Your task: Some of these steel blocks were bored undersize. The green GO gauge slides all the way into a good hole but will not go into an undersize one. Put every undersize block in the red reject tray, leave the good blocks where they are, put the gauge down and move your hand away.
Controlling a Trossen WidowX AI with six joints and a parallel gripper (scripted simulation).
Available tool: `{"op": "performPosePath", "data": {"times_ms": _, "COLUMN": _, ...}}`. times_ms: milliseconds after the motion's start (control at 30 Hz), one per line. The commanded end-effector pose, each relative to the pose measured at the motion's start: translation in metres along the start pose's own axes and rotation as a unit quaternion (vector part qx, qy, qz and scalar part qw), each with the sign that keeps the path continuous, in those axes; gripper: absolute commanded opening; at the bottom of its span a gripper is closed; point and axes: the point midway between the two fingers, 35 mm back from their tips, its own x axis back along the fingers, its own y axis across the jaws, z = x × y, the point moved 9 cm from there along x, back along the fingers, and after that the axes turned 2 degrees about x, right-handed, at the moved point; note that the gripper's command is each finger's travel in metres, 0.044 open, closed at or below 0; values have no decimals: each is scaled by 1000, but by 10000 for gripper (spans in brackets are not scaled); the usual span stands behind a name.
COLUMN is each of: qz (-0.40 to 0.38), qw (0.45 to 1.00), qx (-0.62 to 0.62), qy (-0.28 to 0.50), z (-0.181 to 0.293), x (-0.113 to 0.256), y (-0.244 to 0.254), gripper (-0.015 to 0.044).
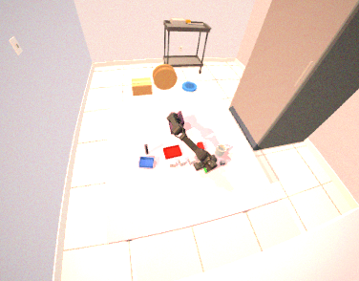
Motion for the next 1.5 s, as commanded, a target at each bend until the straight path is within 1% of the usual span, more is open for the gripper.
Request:
{"op": "performPosePath", "data": {"times_ms": 0, "qz": -1, "qw": 1000, "qx": 3, "qy": -3, "z": -3, "x": 2, "y": 0, "gripper": 0}}
{"op": "performPosePath", "data": {"times_ms": 1467, "qz": -1, "qw": 1000, "qx": 3, "qy": -4, "z": -18, "x": 3, "y": 0, "gripper": 0}}
